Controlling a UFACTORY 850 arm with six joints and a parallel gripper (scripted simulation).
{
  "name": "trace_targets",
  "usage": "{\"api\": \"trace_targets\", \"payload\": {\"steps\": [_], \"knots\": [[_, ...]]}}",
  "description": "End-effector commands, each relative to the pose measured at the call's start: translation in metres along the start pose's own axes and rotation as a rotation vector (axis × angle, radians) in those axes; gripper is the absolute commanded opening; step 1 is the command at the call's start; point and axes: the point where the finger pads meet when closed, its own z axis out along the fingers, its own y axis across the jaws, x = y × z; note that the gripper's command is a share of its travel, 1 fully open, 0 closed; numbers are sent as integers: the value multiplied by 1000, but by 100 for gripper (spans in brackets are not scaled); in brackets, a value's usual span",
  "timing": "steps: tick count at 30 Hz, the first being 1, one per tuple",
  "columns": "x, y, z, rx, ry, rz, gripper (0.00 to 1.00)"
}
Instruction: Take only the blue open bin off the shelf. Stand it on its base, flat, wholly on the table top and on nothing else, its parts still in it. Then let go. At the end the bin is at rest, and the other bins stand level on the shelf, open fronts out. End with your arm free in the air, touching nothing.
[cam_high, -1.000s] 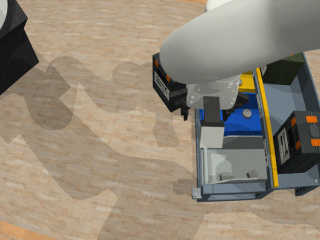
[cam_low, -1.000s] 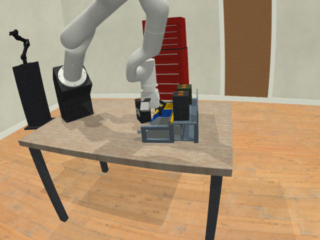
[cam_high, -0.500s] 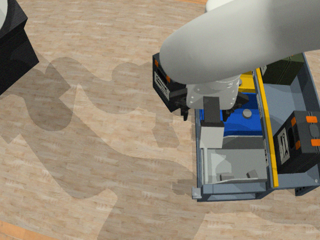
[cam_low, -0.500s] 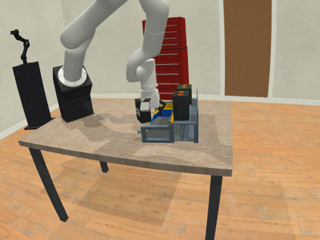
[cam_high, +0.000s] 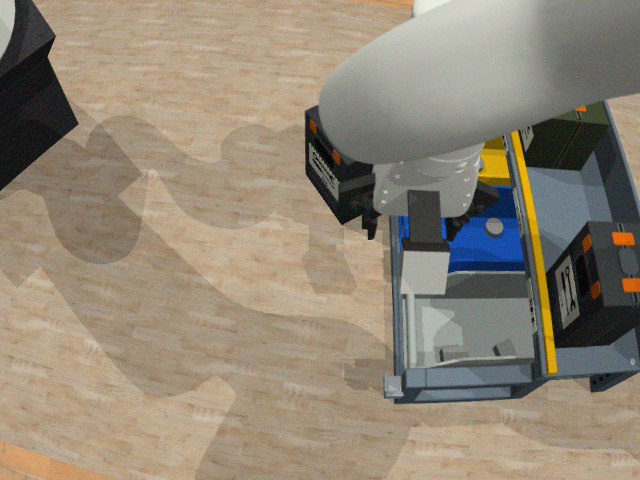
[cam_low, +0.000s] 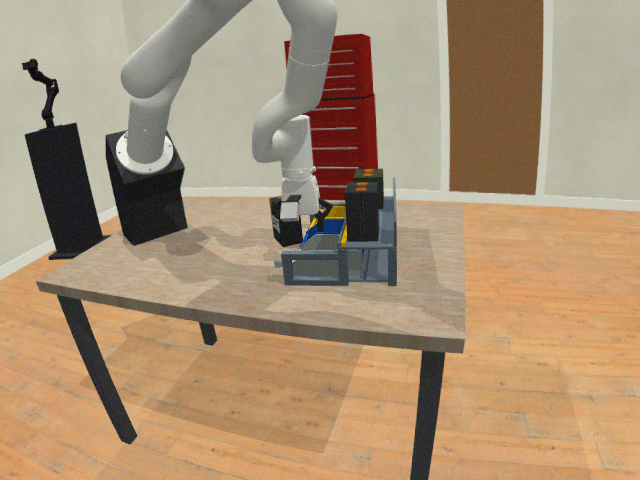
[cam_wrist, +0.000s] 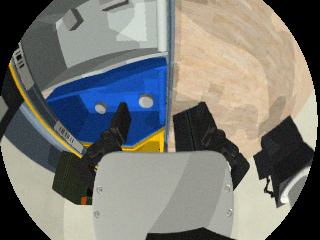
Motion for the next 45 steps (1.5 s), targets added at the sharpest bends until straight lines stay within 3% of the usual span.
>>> {"api": "trace_targets", "payload": {"steps": [1,36,45], "knots": [[0,0,0,1,0,0,100],[0,-1,-4,1,0,0,100],[0,-1,6,1,0,0,100]]}}
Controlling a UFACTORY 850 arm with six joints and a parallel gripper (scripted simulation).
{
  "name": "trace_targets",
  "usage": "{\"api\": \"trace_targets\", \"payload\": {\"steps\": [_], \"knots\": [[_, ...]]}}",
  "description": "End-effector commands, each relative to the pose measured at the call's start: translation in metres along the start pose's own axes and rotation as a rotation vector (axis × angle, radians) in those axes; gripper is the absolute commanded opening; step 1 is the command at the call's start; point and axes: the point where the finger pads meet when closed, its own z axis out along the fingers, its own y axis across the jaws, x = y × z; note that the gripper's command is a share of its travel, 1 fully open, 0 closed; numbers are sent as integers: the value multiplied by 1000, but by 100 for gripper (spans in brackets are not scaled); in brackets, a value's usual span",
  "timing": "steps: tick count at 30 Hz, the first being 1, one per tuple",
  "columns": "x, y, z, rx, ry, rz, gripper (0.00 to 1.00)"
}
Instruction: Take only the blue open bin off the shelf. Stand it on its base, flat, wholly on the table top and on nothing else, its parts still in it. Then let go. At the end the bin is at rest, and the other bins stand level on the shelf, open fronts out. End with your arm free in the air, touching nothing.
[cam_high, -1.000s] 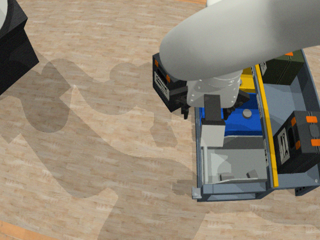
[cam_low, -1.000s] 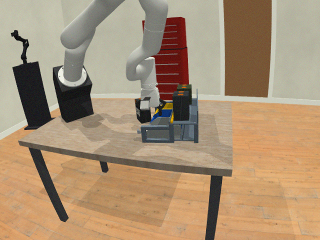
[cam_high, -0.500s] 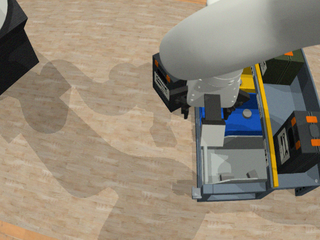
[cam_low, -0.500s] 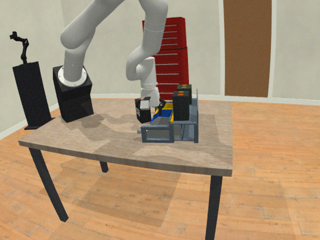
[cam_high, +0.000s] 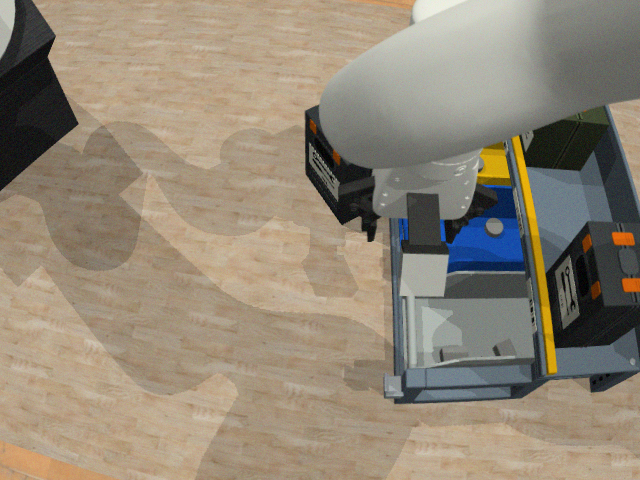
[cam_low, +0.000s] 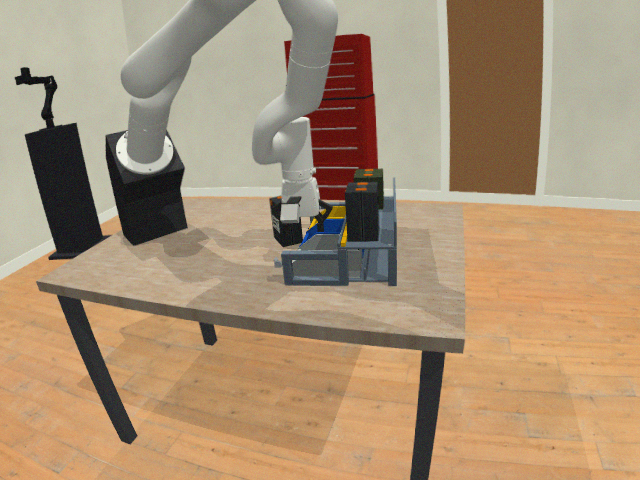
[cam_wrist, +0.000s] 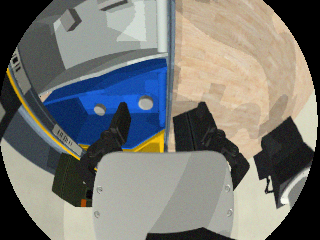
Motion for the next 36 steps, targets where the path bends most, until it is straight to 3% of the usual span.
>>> {"api": "trace_targets", "payload": {"steps": [1,36], "knots": [[0,-1,1,1,0,0,100],[1,-1,17,1,0,0,100]]}}
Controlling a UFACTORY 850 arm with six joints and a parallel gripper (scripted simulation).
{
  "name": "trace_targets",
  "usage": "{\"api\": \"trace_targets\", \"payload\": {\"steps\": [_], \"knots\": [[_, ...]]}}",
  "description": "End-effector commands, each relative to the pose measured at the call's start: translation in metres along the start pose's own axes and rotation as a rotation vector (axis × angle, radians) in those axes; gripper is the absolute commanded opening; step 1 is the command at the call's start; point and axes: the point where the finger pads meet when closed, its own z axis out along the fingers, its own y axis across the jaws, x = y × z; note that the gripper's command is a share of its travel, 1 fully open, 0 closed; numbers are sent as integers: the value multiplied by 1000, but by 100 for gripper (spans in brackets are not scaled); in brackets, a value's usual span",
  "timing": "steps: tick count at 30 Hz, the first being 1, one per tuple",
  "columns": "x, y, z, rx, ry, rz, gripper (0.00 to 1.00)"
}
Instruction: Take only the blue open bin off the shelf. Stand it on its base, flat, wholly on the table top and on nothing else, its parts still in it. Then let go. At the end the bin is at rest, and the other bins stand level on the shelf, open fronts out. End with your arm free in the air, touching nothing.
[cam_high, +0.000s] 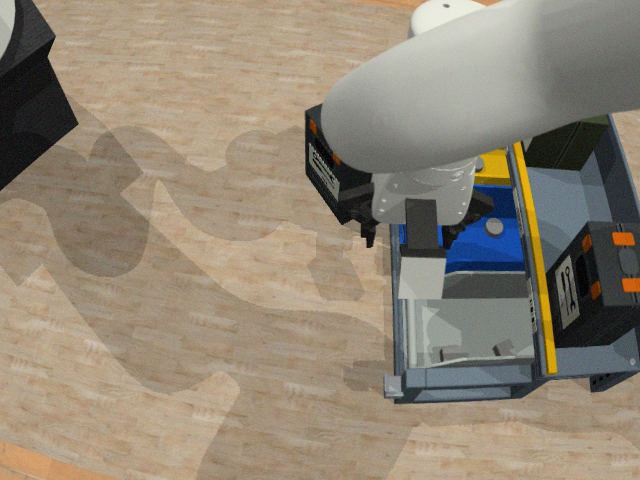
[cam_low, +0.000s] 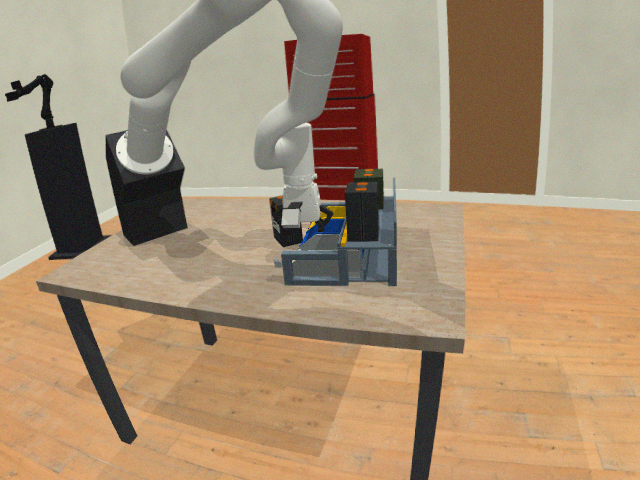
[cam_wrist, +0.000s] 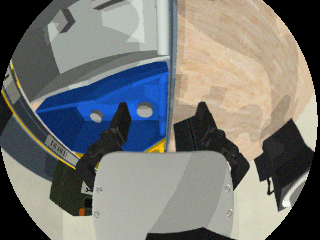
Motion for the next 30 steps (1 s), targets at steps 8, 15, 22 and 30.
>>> {"api": "trace_targets", "payload": {"steps": [8,15,22,30], "knots": [[1,0,0,3,-9,0,100],[2,0,0,6,-24,0,100],[2,0,0,6,-24,0,100],[2,0,-1,6,-24,0,100]]}}
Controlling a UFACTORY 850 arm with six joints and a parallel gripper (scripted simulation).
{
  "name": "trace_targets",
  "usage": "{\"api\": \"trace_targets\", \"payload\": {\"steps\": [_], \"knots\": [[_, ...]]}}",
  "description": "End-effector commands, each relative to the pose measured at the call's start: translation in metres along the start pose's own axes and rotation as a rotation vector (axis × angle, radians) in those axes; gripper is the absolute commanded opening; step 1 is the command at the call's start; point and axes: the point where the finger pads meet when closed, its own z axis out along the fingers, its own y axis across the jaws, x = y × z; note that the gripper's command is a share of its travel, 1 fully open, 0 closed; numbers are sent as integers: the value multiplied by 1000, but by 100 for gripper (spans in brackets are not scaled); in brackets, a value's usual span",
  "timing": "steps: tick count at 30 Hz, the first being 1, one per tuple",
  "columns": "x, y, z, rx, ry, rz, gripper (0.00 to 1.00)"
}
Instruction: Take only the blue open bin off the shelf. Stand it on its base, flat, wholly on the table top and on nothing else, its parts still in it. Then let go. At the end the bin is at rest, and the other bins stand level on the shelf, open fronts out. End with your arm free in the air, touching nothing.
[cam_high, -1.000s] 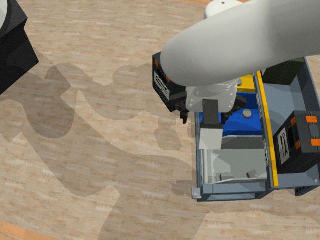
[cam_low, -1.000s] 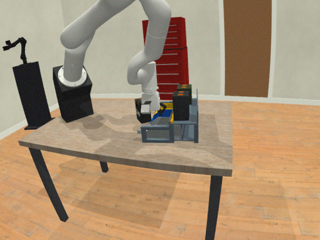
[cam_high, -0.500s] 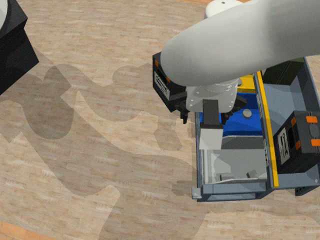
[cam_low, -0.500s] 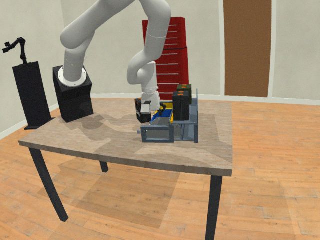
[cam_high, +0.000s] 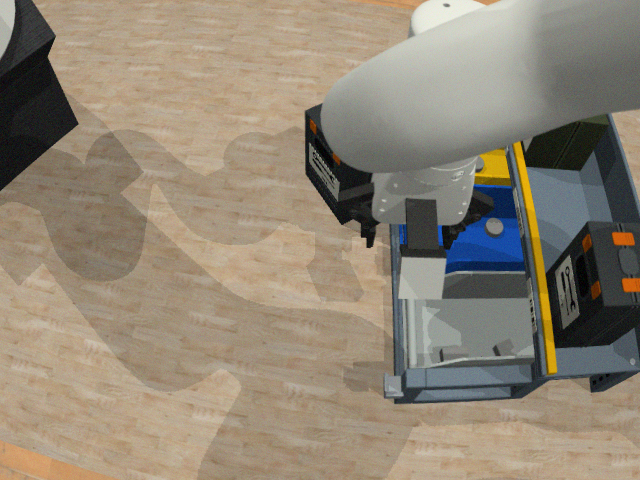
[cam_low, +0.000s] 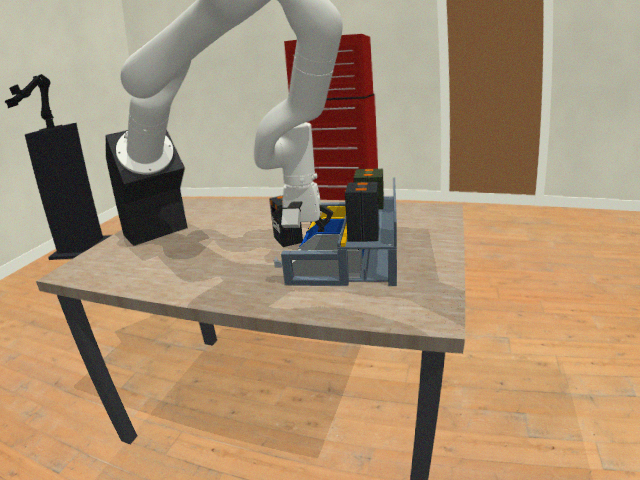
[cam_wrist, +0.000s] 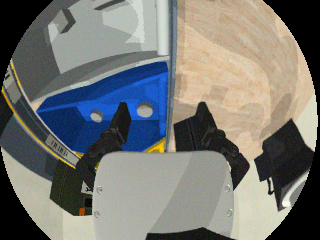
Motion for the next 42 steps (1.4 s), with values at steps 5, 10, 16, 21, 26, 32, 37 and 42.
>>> {"api": "trace_targets", "payload": {"steps": [5,10,16,21,26,32,37,42], "knots": [[1,0,0,6,-24,0,100],[1,0,0,6,-24,0,100],[1,0,0,6,-24,0,100],[1,0,0,6,-24,0,100],[1,0,0,6,-24,0,100],[1,0,0,6,-24,0,100],[1,0,0,6,-24,0,100],[1,0,0,6,-24,0,100]]}}
